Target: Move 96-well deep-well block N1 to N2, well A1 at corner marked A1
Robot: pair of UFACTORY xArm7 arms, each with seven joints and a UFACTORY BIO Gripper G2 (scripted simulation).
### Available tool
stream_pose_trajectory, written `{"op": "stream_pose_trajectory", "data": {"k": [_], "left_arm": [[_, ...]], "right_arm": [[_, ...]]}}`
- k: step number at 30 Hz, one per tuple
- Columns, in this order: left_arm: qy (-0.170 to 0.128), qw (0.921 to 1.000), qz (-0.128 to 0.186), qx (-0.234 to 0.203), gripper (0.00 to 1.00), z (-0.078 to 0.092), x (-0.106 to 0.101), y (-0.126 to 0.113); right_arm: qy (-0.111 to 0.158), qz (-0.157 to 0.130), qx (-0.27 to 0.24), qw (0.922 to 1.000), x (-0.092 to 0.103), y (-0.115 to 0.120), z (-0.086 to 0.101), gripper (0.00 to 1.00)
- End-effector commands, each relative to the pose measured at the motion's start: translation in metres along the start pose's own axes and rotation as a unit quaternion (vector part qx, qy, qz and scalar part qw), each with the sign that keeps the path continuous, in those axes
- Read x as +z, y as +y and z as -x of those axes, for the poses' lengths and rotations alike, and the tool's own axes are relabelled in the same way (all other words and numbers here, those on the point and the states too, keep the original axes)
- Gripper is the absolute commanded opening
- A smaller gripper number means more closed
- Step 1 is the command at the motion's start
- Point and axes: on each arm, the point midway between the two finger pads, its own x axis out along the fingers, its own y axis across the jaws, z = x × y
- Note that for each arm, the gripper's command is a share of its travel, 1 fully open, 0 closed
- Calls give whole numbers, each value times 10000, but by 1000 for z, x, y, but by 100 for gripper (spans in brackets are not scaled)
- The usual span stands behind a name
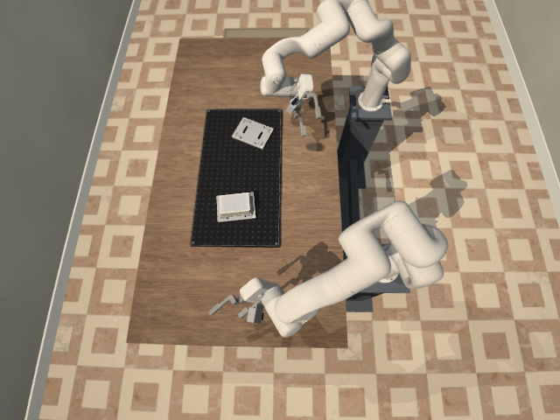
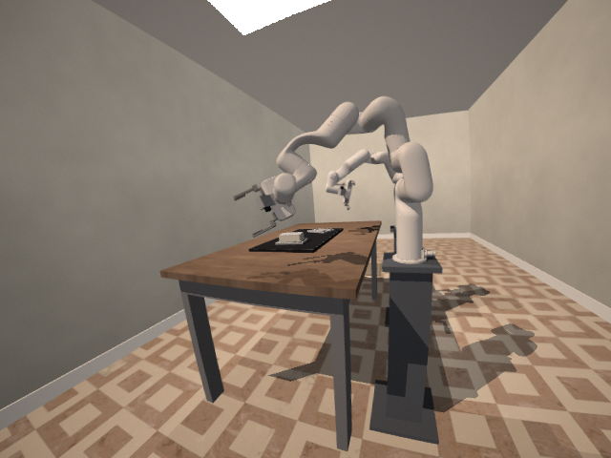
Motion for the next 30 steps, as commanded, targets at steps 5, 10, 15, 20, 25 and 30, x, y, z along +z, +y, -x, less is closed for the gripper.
{"op": "stream_pose_trajectory", "data": {"k": [5, 10, 15, 20, 25, 30], "left_arm": [[-3, 10000, 5, -17, 100, 0, 0, -2], [-3, 10000, 5, -17, 100, 0, 0, -2], [-3, 10000, 5, -17, 100, 0, 0, -2], [-3, 10000, 5, -17, 100, 0, 0, -2], [-3, 10000, 5, -17, 100, 0, 0, -2], [-3, 10000, 5, -17, 100, 0, 0, -2]], "right_arm": [[-6, 18, 6, 10000, 1, 1, 0, 100], [-6, 18, 6, 10000, 1, 1, 0, 100], [-6, 18, 6, 10000, 1, 1, 0, 100], [-6, 18, 6, 10000, 3, 8, 2, 100], [-5, 19, 6, 10000, 11, 40, 9, 100], [-6, 18, 5, 10000, 12, 42, 9, 100]]}}
